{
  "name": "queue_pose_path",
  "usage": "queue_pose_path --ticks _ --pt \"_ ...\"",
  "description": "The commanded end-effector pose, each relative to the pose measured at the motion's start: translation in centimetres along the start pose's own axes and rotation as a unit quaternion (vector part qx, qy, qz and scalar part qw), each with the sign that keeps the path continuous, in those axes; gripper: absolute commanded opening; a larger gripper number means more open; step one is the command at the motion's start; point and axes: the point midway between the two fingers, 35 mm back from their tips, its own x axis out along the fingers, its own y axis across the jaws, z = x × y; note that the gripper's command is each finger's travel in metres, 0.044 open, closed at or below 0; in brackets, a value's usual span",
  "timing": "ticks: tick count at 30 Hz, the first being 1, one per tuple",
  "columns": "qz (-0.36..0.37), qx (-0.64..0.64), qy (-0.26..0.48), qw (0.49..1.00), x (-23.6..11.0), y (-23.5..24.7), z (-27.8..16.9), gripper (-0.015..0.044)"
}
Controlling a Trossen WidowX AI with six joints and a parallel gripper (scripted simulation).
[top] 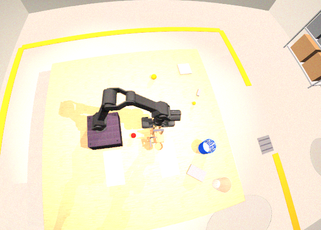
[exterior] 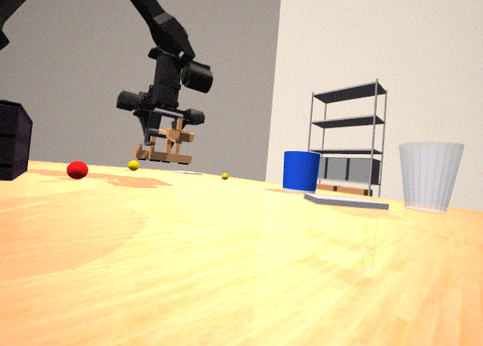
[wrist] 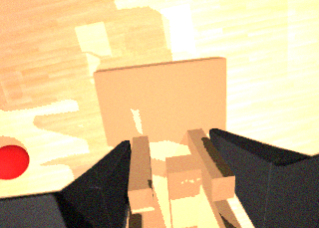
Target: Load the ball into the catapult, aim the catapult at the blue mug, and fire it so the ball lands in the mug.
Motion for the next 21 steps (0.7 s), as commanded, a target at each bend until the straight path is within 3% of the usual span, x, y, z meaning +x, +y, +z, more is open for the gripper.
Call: queue_pose_path --ticks 1,21 --pt "-0.005 0.065 0.001 0.998 -0.4 -0.4 -1.0 0.0" --pt "-0.007 0.394 0.0 0.919 -0.3 -2.5 -6.2 0.0"
